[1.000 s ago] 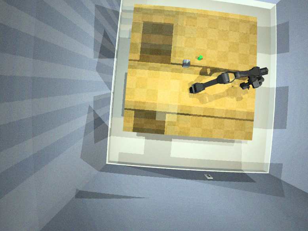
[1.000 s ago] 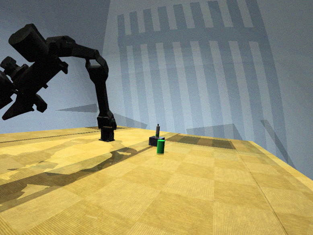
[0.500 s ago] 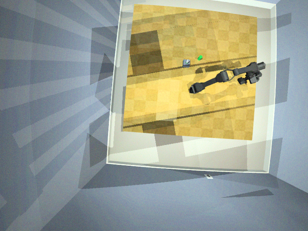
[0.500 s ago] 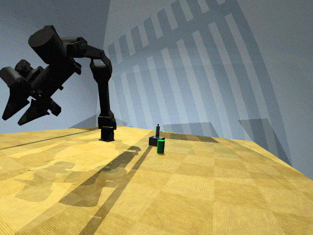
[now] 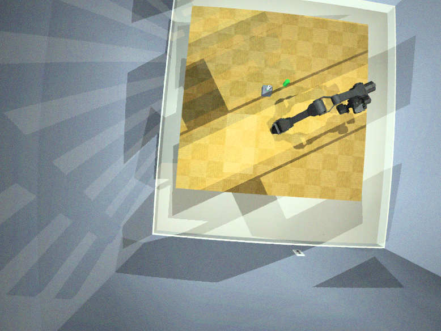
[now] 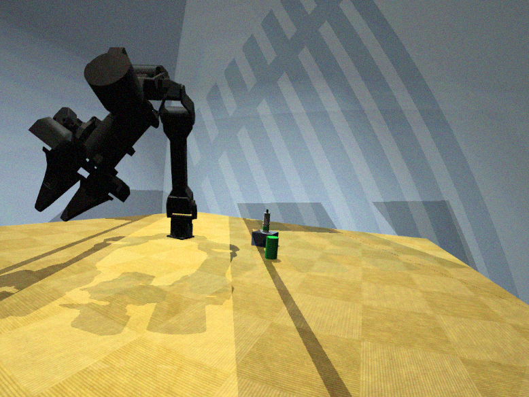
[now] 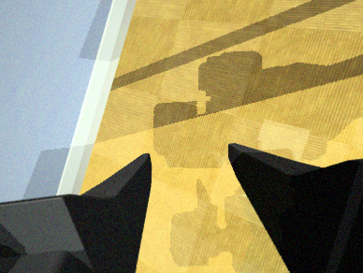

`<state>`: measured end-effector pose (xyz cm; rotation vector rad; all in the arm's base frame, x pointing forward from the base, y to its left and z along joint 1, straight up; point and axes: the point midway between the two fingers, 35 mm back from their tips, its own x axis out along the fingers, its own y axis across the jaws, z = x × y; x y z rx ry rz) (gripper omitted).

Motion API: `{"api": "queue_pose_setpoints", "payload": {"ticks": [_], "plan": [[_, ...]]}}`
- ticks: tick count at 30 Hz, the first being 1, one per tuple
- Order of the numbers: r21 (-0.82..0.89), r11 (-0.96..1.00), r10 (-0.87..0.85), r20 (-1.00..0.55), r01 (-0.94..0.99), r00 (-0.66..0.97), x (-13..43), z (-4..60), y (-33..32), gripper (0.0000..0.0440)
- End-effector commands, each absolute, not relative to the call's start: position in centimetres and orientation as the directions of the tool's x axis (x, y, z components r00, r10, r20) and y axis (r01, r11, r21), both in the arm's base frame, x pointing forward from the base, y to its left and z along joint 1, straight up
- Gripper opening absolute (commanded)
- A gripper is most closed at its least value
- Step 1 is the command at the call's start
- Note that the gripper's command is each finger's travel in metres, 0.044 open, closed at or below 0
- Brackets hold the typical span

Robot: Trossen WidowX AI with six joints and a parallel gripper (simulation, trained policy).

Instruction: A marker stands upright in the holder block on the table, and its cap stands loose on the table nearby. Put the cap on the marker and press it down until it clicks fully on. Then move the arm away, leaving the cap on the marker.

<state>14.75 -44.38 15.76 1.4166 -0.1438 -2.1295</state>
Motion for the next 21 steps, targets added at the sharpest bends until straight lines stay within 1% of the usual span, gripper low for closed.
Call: {"api": "queue_pose_setpoints", "payload": {"ticks": [1, 21], "plan": [[0.387, -0.835, -0.502, -0.826, 0.391, -0.256, 15.8, 15.3, -43.6, 0.0255], [0.398, -0.851, -0.469, -0.869, 0.343, -0.155, 21.5, 14.4, -39.8, 0.0279]]}}
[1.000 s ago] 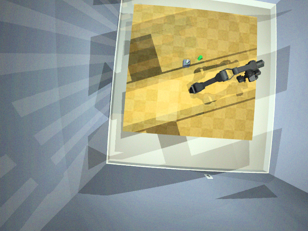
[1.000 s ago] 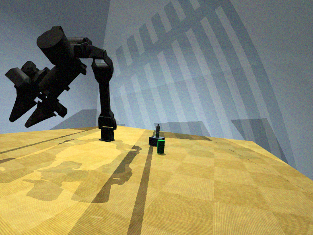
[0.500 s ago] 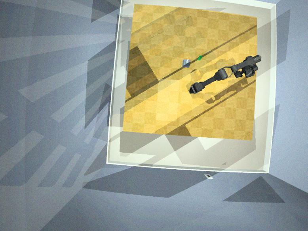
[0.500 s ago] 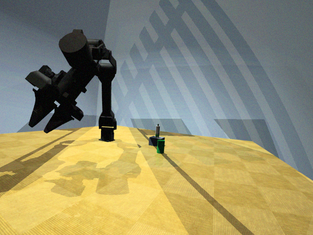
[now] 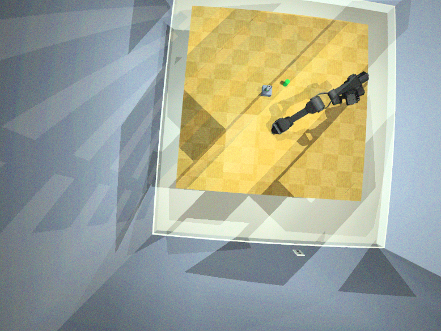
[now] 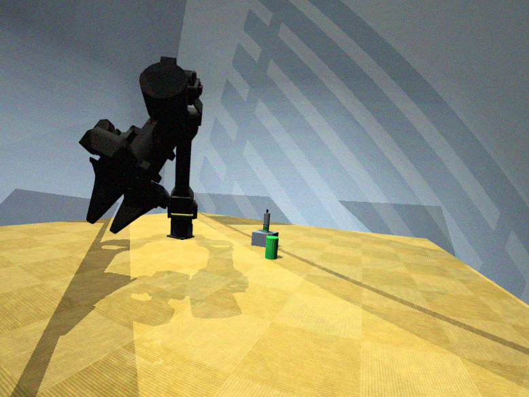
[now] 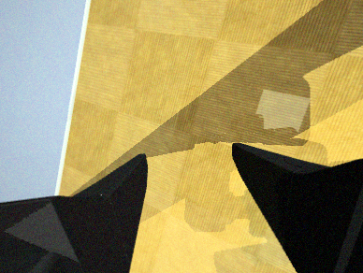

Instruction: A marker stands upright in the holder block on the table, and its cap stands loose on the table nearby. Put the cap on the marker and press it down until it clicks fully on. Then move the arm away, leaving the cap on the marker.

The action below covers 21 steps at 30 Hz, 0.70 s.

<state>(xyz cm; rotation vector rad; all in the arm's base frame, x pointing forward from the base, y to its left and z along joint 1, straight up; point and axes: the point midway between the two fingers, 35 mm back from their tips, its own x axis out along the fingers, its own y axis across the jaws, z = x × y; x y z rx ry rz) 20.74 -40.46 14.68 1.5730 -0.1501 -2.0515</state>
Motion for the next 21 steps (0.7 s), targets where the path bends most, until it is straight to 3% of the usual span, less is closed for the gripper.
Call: {"api": "queue_pose_setpoints", "payload": {"ticks": [1, 21], "plan": [[0.398, -0.852, -0.467, -0.871, 0.340, -0.151, 21.7, 14.3, -39.6, 0.0280], [0.373, -0.880, -0.408, -0.910, 0.294, -0.066, 26.9, 13.6, -34.9, 0.0298]]}}
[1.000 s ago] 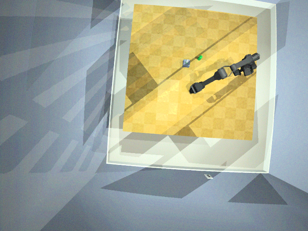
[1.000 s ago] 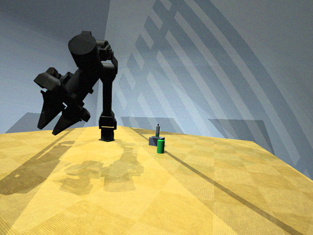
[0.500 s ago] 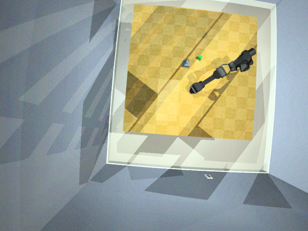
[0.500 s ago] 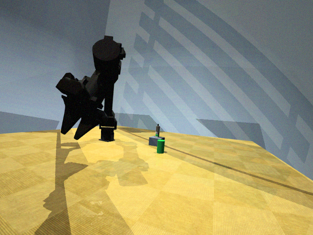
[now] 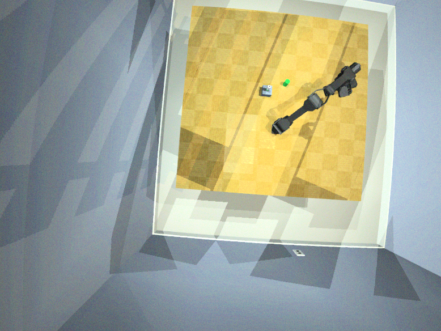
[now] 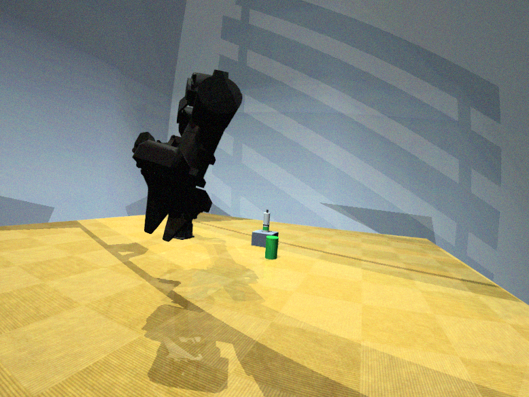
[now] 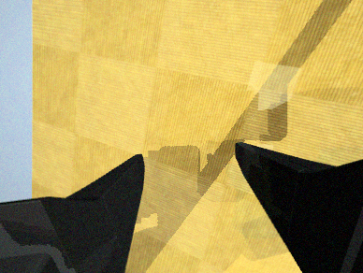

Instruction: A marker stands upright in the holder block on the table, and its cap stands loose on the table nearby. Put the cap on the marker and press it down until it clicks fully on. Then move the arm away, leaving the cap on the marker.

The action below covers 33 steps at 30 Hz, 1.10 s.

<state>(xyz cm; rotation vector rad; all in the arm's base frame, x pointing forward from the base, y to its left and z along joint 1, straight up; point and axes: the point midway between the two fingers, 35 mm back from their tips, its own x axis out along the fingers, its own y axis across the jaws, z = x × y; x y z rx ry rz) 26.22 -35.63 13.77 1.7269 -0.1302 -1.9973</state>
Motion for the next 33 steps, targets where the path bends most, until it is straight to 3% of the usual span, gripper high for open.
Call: {"api": "queue_pose_setpoints", "payload": {"ticks": [1, 33], "plan": [[0.371, -0.881, -0.405, -0.912, 0.292, -0.062, 27.1, 13.6, -34.6, 0.0298], [0.245, -0.935, -0.252, -0.968, 0.257, 0.007, 32.5, 12.6, -24.9, 0.0306]]}}
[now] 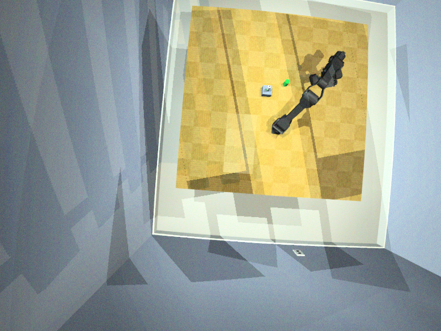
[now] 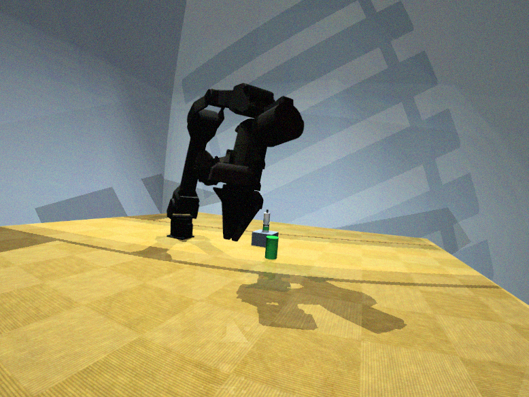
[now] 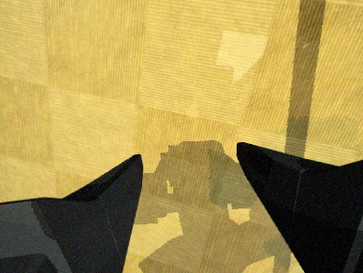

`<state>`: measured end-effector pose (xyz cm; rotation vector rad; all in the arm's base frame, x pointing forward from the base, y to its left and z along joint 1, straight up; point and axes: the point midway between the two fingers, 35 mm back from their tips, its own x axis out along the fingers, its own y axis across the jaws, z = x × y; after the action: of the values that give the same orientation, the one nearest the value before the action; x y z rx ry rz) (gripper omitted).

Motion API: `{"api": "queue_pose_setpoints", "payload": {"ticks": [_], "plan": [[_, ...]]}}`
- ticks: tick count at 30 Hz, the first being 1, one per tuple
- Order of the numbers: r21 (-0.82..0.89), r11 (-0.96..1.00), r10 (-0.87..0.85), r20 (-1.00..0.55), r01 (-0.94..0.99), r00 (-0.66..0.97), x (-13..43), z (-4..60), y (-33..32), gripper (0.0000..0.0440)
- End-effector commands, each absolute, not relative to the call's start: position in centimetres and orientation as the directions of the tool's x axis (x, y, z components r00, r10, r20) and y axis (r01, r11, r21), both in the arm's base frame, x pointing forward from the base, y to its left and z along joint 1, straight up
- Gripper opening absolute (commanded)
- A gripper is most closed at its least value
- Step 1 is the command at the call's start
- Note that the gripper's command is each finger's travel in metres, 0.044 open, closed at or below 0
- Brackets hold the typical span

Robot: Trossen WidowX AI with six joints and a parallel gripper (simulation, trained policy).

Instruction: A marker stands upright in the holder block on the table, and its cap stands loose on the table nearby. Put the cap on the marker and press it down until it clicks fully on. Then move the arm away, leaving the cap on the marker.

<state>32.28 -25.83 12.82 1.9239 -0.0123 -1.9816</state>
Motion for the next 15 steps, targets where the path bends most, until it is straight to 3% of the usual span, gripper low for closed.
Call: {"api": "queue_pose_setpoints", "payload": {"ticks": [1, 15], "plan": [[0.240, -0.936, -0.247, -0.969, 0.256, 0.007, 32.6, 12.6, -24.5, 0.0306], [0.167, -0.953, -0.171, -0.985, 0.252, 0.008, 33.8, 12.4, -20.1, 0.0307]]}}
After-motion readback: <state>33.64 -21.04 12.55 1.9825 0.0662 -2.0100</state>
